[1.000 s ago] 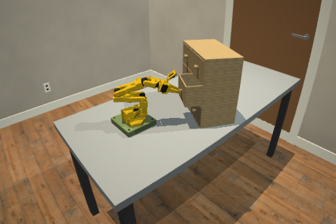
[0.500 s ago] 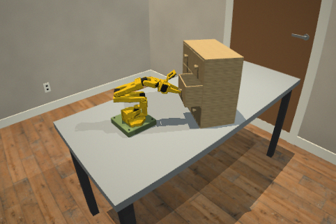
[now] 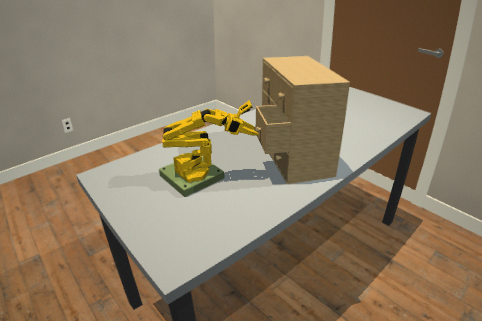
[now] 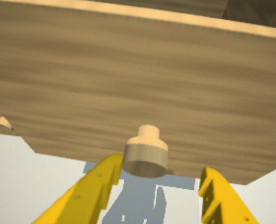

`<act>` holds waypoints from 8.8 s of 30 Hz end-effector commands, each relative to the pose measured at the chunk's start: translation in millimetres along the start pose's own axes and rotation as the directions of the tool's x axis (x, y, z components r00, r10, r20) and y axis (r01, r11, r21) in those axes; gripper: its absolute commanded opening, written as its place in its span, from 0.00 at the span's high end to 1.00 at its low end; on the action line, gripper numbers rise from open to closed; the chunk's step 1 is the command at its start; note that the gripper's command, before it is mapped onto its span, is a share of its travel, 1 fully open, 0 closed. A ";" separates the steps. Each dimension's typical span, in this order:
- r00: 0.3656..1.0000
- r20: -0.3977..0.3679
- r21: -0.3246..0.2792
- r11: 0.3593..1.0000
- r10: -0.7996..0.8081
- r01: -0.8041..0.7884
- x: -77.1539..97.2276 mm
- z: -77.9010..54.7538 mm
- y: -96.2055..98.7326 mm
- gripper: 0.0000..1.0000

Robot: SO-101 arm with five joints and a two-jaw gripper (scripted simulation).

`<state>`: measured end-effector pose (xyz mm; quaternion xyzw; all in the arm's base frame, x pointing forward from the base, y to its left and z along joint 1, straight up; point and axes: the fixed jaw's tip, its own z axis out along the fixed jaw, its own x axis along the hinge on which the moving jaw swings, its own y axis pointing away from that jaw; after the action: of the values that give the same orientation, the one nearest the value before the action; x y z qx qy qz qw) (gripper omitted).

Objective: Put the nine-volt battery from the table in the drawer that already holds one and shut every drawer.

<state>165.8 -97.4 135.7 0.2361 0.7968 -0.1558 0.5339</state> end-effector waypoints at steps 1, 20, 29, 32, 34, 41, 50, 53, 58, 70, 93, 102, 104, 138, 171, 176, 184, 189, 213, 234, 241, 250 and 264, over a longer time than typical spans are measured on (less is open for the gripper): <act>1.000 -0.023 0.017 1.000 -0.005 0.006 -0.2 -8.9 -3.5 0.79; 0.988 -0.154 0.029 0.999 -0.021 0.026 12.8 -41.3 -5.7 0.79; 0.983 -0.183 0.027 0.999 -0.021 0.026 14.8 -40.2 -5.7 0.79; 0.963 -0.270 0.024 0.999 -0.019 0.027 20.7 -37.1 -5.7 0.79; 0.945 -0.327 0.021 0.999 -0.019 0.027 24.6 -35.2 -5.7 0.79; 0.857 -0.515 0.012 1.000 -0.017 0.027 39.0 -28.9 -5.8 0.79; 0.790 -0.613 0.006 1.000 -0.016 0.026 47.6 -25.7 -5.8 0.79; 0.790 -0.613 0.006 1.000 -0.016 0.026 47.6 -25.7 -5.8 0.79; 0.790 -0.613 0.006 1.000 -0.016 0.026 47.6 -25.7 -5.8 0.79; 0.871 -0.492 0.026 1.000 -0.004 0.019 -0.2 -31.8 -7.8 0.79; 0.991 -0.130 0.069 0.998 0.016 -0.007 -103.6 -74.4 -12.2 0.79; 0.993 -0.114 0.070 0.997 0.016 -0.008 -106.9 -76.8 -12.3 0.79; 0.993 -0.114 0.070 0.997 0.016 -0.008 -106.9 -76.8 -12.3 0.79; 0.991 -0.131 0.074 0.997 0.019 -0.009 -104.8 -74.4 -13.1 0.79; 0.992 -0.128 0.080 0.997 0.022 -0.012 -104.6 -75.1 -14.2 0.79; 0.992 -0.128 0.080 0.997 0.022 -0.012 -104.6 -75.1 -14.2 0.79; 0.992 -0.128 0.080 0.997 0.022 -0.012 -104.6 -75.1 -14.2 0.79; 0.992 -0.128 0.080 0.997 0.022 -0.012 -104.6 -75.1 -14.2 0.79; 0.992 -0.128 0.080 0.997 0.022 -0.012 -104.6 -75.1 -14.2 0.79; 0.907 -0.421 0.070 0.998 0.030 0.000 -25.0 -38.0 -15.2 0.79; 0.846 -0.532 0.064 0.998 0.031 0.003 14.6 -29.3 -14.8 0.79; 0.790 -0.613 0.058 0.998 0.032 0.004 47.6 -25.8 -14.2 0.79; 0.790 -0.613 0.058 0.998 0.032 0.004 47.6 -25.8 -14.2 0.79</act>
<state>123.8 -85.1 102.5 0.2931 0.9219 -0.0862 0.2384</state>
